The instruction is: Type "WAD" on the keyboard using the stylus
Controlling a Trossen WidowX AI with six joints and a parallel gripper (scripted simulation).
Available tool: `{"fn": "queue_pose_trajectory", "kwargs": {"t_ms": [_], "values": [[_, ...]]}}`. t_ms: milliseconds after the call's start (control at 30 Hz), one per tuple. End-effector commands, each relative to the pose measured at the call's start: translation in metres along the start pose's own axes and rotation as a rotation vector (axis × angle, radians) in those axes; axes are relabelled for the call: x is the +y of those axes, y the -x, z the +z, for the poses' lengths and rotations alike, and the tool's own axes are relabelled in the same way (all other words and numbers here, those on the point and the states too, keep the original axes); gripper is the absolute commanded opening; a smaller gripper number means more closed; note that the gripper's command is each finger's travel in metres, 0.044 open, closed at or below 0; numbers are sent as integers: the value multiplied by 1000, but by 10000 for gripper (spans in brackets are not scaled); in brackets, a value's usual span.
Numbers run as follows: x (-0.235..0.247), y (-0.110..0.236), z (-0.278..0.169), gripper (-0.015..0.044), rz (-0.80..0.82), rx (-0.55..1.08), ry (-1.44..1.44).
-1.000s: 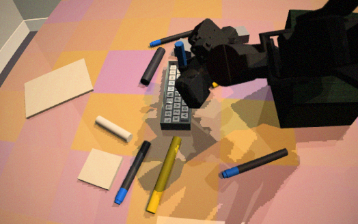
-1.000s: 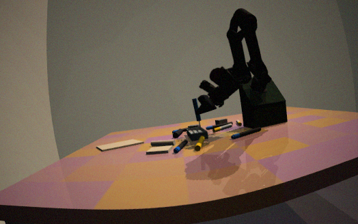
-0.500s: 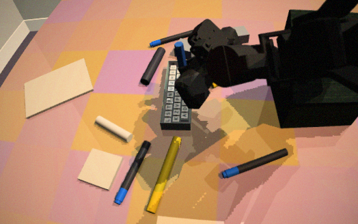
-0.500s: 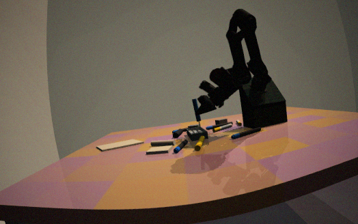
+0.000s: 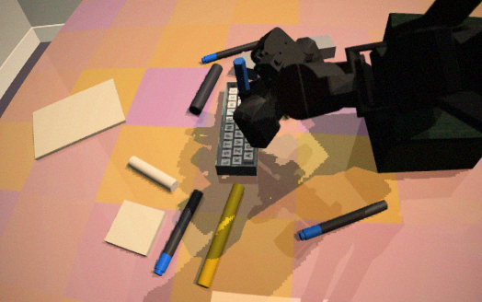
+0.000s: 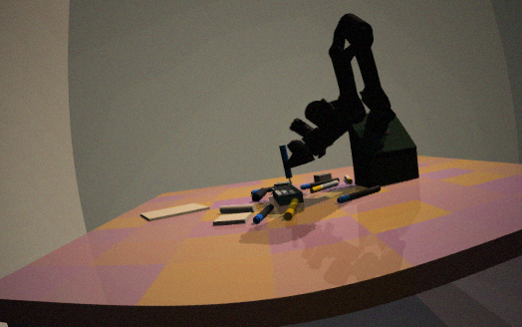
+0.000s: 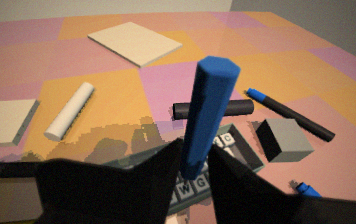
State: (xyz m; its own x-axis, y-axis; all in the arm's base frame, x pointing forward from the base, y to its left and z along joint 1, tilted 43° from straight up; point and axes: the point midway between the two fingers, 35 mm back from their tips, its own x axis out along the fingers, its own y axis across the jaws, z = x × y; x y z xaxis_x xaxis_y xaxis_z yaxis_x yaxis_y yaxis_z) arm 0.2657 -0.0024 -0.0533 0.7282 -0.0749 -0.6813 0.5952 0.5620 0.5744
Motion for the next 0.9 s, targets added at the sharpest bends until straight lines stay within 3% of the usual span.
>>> {"fn": "queue_pose_trajectory", "kwargs": {"t_ms": [0,867], "values": [[0,0,1,81,0,-5,-4],[0,-8,-12,81,-1,-4,-5]]}}
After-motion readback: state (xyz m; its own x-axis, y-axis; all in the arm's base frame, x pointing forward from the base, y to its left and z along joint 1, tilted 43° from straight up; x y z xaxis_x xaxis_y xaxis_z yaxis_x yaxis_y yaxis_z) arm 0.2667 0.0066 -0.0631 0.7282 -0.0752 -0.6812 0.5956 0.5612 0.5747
